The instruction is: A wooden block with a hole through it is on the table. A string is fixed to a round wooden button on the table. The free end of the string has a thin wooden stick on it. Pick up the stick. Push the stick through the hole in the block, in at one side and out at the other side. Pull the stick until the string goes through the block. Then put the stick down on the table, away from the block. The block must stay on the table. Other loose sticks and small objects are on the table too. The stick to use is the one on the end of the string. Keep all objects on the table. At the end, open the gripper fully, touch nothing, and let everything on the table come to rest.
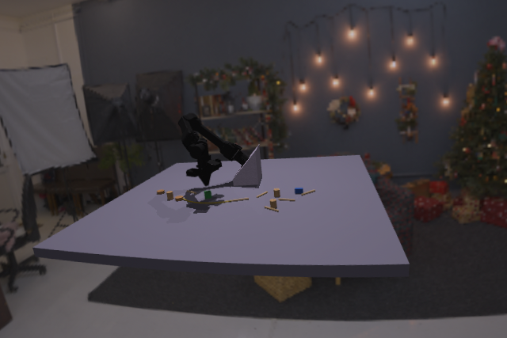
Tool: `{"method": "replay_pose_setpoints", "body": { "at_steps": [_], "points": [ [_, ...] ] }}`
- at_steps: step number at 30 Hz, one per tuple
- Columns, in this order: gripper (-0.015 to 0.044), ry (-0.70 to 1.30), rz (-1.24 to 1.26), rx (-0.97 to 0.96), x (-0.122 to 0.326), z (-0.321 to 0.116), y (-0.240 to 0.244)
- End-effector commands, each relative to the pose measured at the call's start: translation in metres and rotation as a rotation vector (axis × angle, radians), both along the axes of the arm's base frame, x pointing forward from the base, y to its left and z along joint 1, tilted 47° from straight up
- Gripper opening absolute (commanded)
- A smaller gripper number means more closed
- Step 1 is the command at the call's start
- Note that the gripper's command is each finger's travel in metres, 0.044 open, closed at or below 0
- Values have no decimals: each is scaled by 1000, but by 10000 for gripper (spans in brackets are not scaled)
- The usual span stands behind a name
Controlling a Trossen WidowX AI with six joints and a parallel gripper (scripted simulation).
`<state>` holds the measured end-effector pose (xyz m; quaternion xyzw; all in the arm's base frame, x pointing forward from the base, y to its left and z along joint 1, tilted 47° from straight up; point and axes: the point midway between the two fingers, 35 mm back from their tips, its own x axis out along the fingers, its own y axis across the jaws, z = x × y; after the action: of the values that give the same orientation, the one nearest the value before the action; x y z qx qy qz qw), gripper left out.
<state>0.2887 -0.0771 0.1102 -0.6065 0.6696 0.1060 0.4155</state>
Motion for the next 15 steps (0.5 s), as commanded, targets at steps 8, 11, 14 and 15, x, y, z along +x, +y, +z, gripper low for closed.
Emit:
{"method": "replay_pose_setpoints", "body": {
  "at_steps": [8, 11, 14, 15],
  "points": [
    [0, 0, 0, 0, 0, 0, 0],
    [0, 0, 0, 0, 0, 0, 0],
    [53, 32, 31, -2, 5, -4, 5],
    [79, 72, 69, -4, 10, -10, 12]
  ]
}}
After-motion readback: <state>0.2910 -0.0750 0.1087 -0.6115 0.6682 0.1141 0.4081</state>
